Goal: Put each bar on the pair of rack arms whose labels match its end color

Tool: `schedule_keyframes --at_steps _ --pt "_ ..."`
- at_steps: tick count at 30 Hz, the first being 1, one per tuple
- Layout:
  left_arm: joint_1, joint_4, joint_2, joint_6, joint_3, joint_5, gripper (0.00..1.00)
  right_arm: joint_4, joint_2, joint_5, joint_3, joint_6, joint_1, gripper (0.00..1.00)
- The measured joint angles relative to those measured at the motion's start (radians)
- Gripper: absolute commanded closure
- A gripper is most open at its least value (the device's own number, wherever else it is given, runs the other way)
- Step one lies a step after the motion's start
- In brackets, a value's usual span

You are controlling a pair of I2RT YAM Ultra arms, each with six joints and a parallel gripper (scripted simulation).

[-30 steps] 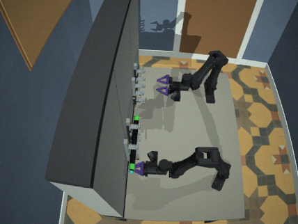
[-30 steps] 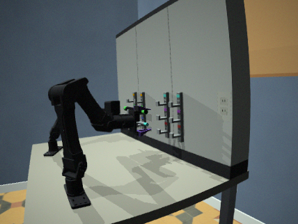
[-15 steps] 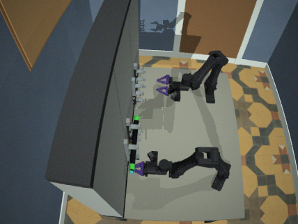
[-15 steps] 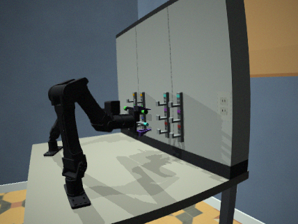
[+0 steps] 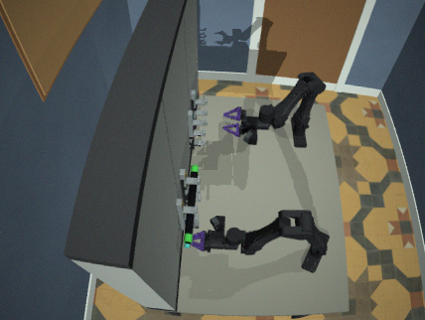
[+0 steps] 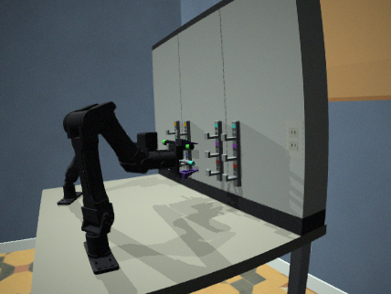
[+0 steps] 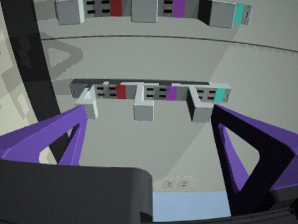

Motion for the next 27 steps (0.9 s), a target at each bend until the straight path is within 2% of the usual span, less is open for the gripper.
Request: schedule_keyframes --at_steps 27 --pt "0.000 -0.111 -0.051 0.002 -0.001 -0.004 1.00 0.000 0.000 0.000 0.000 0.000 0.000 0.00"
